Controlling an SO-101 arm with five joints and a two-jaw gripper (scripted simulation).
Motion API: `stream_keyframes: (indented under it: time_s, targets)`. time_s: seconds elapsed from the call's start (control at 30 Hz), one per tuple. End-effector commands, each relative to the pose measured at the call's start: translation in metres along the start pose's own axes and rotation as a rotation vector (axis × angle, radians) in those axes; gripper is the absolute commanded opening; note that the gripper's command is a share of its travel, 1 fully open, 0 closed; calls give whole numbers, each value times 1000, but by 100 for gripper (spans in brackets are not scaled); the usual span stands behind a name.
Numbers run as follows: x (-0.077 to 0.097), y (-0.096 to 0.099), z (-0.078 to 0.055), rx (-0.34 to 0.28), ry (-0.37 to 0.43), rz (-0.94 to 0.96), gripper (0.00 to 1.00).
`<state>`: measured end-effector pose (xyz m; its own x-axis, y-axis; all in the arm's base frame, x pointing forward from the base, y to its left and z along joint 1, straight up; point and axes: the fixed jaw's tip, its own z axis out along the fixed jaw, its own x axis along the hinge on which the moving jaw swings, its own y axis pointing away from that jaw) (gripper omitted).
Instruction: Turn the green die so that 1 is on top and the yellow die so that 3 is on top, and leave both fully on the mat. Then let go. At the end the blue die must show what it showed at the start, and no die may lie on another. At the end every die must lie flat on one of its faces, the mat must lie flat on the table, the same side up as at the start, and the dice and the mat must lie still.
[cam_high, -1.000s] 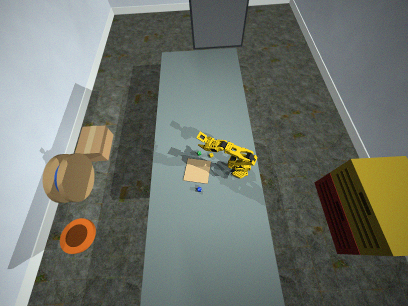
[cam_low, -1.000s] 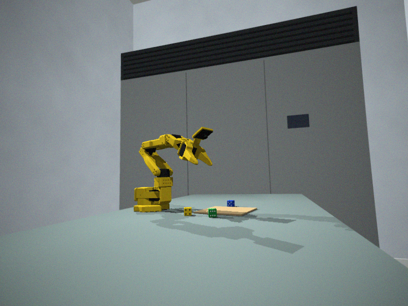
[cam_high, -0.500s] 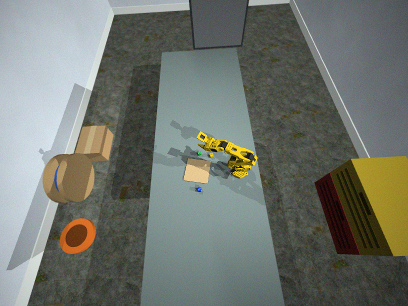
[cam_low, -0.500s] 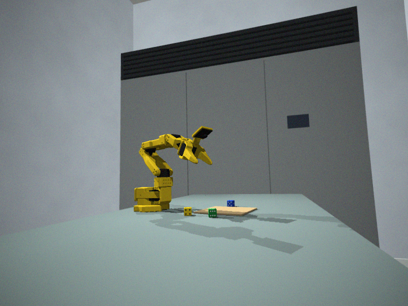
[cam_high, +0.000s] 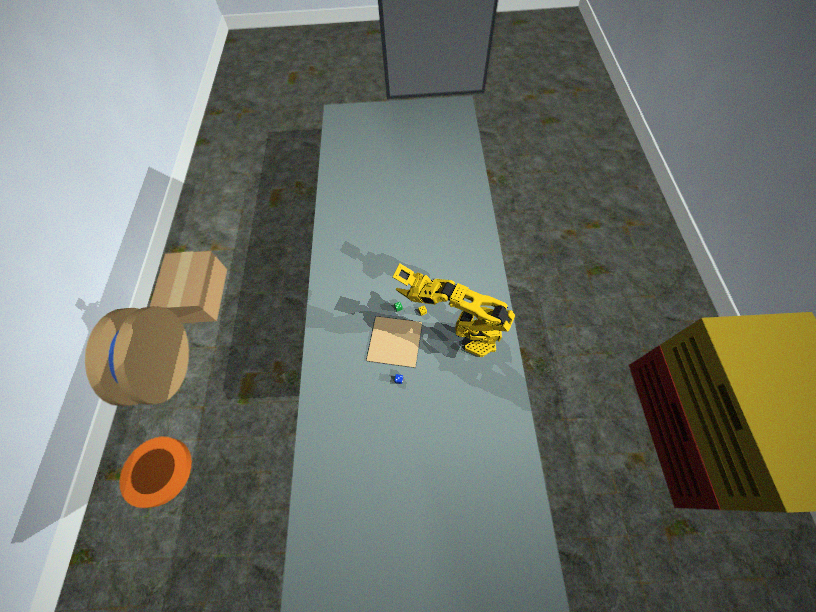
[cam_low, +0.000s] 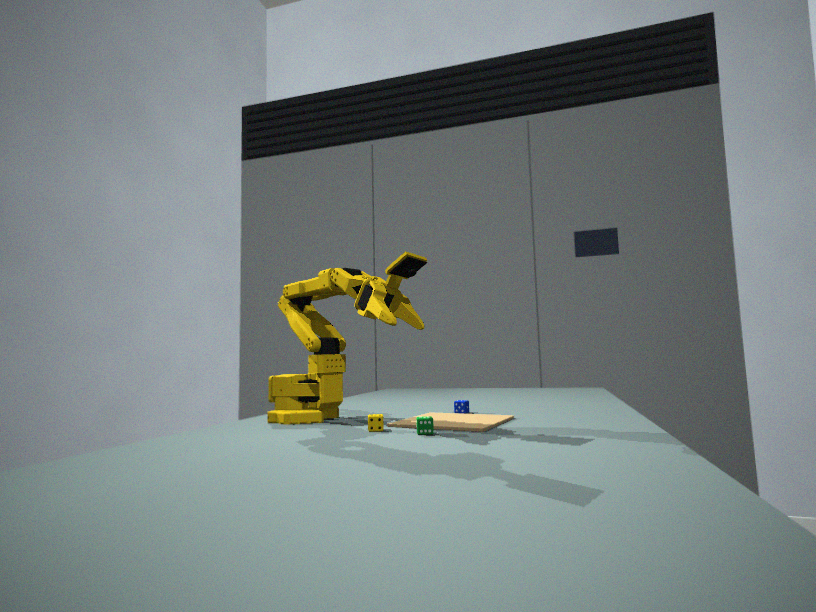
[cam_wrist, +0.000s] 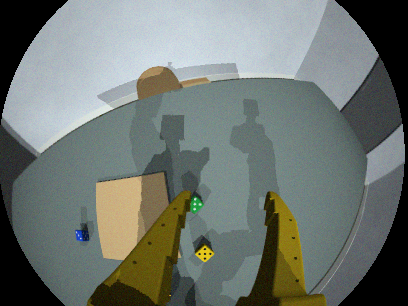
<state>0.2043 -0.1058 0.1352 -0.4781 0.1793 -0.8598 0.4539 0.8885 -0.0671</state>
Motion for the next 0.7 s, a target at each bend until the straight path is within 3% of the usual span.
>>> stream_keyframes:
  time_s: [0.0, 0.67]
  targets:
    - [-13, 1, -6, -2, -52, -43, 28]
    - [-9, -2, -6, 5, -10, -342, 28]
